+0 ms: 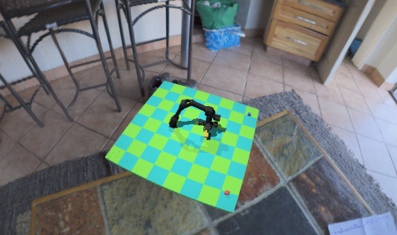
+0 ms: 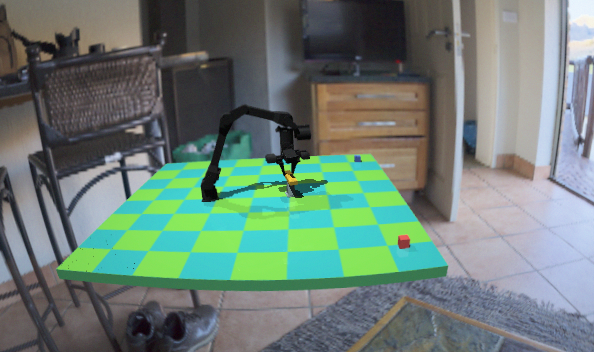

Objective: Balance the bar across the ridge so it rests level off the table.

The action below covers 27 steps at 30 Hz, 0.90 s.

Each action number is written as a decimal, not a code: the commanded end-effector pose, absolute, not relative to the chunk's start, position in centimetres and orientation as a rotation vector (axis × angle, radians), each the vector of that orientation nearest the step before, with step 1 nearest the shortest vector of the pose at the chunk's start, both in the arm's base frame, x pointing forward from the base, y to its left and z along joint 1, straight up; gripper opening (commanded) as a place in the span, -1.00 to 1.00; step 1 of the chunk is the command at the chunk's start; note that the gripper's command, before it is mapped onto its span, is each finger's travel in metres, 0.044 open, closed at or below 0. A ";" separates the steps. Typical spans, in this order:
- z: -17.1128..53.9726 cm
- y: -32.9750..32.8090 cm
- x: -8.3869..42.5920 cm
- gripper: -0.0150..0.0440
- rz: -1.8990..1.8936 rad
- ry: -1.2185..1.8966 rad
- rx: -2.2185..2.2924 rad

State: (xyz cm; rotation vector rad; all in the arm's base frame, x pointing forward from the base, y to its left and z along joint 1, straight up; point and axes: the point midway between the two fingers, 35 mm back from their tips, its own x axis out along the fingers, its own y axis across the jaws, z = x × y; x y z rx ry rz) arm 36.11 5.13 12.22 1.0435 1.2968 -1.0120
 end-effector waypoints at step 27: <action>12.0 5.1 36.2 -0.49 -1.011 1.293 1.044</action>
